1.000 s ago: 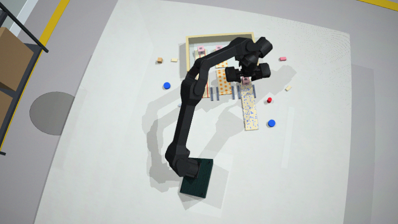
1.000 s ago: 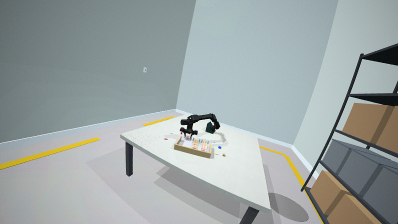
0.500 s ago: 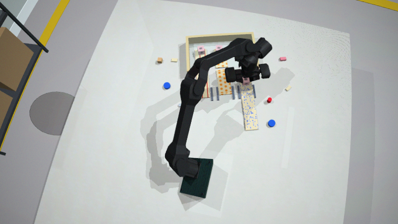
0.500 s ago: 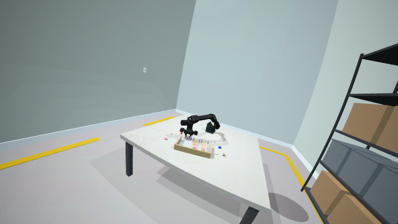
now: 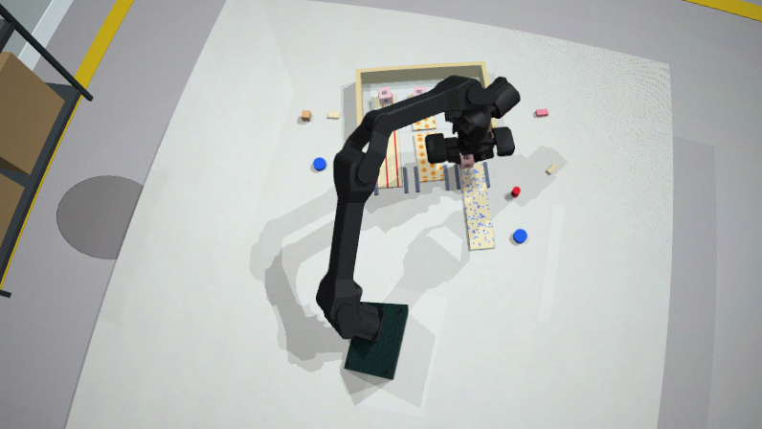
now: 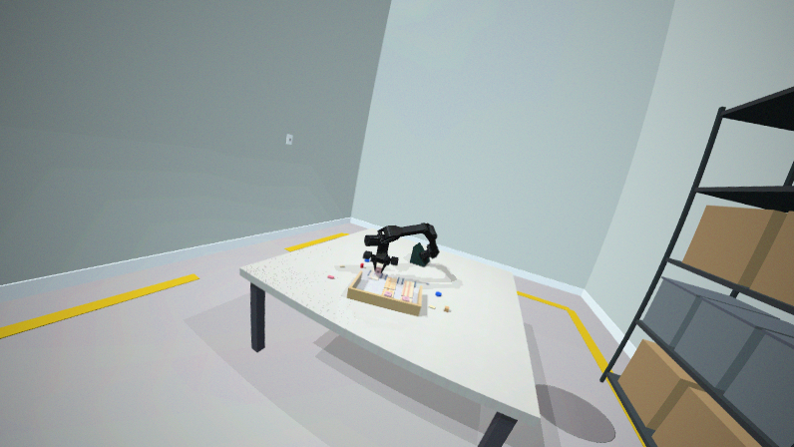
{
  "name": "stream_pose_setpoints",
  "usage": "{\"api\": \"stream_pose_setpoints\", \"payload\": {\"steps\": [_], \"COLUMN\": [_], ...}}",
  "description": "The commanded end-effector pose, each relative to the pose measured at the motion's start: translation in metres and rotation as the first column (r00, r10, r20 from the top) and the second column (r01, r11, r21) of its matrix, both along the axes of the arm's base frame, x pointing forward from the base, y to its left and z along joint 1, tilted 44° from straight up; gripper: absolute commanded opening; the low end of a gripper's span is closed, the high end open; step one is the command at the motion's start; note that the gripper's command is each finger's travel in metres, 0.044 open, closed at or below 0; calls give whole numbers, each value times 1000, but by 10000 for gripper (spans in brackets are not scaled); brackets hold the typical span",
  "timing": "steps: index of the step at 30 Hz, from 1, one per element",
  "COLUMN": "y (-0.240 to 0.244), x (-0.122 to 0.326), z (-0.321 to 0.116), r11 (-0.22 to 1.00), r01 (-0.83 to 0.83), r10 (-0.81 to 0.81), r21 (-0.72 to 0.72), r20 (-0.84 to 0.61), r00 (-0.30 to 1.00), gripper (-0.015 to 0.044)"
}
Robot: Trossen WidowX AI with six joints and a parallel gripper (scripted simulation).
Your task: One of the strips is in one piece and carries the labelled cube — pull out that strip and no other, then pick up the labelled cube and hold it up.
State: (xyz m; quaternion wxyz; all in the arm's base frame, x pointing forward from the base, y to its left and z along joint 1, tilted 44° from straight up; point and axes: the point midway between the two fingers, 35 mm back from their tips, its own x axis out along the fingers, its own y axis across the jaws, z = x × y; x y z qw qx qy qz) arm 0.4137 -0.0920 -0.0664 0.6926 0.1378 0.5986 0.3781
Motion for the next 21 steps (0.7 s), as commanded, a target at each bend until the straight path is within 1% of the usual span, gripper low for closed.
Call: {"api": "stream_pose_setpoints", "payload": {"steps": [1, 8, 12, 21], "y": [-6, -10, -11, -8], "x": [-10, -31, -35, -60], "z": [9, 21, 23, 28], "r11": [1000, 1000, 1000, 1000], "r01": [2, 4, 4, 5], "r10": [-2, -4, -4, -5], "r21": [-6, -5, -4, -5], "r20": [7, 5, 5, 3], "r00": [1000, 1000, 1000, 1000], "gripper": [0, 0, 0, 0]}}
